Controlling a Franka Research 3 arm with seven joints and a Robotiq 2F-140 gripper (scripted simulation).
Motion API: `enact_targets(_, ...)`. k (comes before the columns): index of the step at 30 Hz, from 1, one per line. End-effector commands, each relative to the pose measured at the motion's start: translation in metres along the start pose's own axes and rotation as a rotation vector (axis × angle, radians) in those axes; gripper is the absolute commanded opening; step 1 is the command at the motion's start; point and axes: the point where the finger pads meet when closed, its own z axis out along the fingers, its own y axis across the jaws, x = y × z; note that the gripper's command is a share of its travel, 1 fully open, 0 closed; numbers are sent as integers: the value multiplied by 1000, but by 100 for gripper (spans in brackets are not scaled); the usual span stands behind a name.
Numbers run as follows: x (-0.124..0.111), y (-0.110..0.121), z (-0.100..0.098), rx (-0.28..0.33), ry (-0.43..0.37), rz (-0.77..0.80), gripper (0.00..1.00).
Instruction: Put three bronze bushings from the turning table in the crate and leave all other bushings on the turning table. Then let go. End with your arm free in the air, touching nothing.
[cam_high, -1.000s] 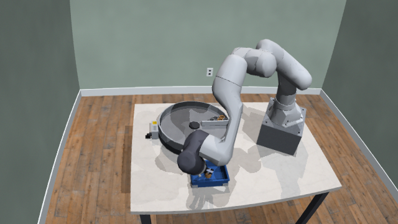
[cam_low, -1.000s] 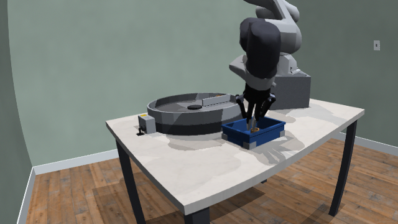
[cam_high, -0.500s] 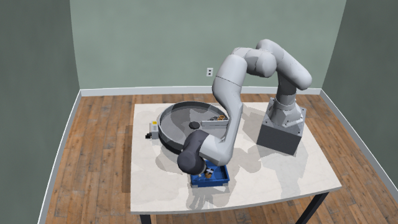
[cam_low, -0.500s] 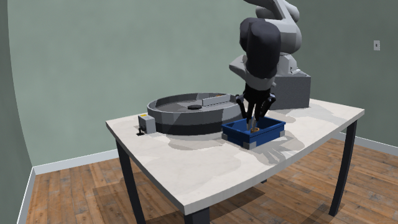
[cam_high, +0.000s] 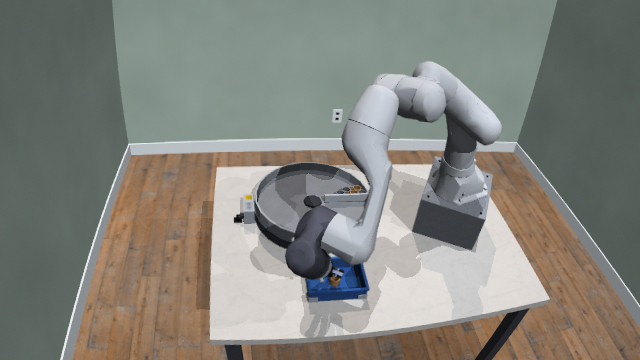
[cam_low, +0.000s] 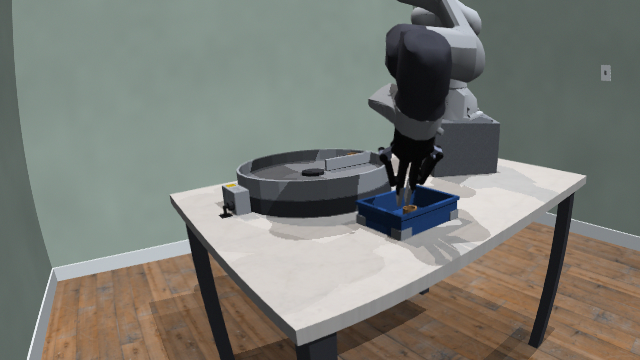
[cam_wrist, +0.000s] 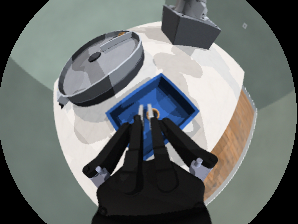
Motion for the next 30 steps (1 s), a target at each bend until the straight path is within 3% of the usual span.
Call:
enact_targets(1, 8, 0, -10, -2, -1, 5, 7)
enact_targets(17, 46, 0, -56, -2, -1, 5, 7)
enact_targets(30, 50, 0, -61, -2, -1, 5, 7)
